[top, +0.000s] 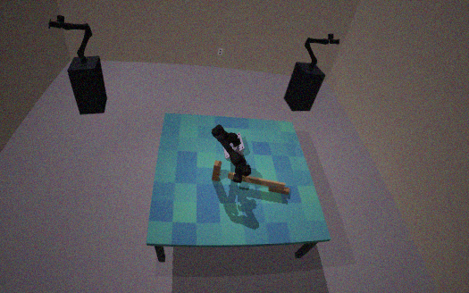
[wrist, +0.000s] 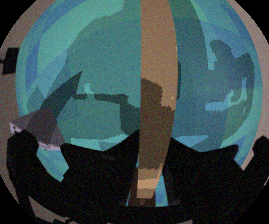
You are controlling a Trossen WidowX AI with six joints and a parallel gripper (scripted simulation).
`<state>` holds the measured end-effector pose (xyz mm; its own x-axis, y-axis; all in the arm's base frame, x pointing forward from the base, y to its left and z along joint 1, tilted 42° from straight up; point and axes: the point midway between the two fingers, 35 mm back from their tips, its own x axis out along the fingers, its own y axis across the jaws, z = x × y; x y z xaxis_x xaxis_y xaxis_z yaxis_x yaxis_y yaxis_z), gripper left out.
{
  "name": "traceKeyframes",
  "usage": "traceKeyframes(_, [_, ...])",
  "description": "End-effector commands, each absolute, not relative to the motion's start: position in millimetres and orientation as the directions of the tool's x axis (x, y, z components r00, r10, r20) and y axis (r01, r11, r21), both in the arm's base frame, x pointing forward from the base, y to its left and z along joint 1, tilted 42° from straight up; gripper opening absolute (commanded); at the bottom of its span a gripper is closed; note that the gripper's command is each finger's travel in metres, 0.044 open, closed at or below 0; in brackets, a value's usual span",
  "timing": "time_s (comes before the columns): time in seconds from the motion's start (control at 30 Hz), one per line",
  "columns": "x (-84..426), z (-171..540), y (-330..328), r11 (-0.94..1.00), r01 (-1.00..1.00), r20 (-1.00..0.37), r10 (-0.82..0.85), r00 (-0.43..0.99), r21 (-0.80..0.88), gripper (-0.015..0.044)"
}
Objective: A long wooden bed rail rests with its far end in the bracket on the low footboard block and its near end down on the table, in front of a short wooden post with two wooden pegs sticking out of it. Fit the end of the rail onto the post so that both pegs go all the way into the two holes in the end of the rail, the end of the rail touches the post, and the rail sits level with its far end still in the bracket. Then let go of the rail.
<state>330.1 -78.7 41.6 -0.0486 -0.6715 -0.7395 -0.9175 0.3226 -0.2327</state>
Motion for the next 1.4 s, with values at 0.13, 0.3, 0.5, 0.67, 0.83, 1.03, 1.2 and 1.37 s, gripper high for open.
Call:
traceKeyframes(0.13, [331.5, 42.4, -76.3, 0.32, -0.918, -0.741, -0.67, -0.043, -0.235, 0.0])
traceKeyframes(0.3, [332.2, 42.5, -74.9, 0.32, -0.918, -0.741, -0.67, -0.043, -0.235, 0.0])
traceKeyframes(0.5, [332.6, 42.5, -74.5, 0.32, -0.918, -0.742, -0.67, -0.043, -0.235, 0.0])
traceKeyframes(0.67, [332.7, 42.0, -75.1, 0.32, -0.918, -0.741, -0.67, -0.043, -0.235, 0.0])
traceKeyframes(0.83, [332.7, 41.4, -75.6, 0.32, -0.918, -0.741, -0.67, -0.043, -0.235, 0.0])
traceKeyframes(1.03, [332.6, 40.8, -76.2, 0.32, -0.918, -0.741, -0.67, -0.043, -0.235, 0.0])
traceKeyframes(1.2, [332.5, 40.3, -76.6, 0.32, -0.918, -0.741, -0.67, -0.043, -0.235, 0.0])
traceKeyframes(1.37, [332.1, 40.9, -77.3, 0.32, -0.918, -0.741, -0.67, -0.043, -0.235, 0.0])
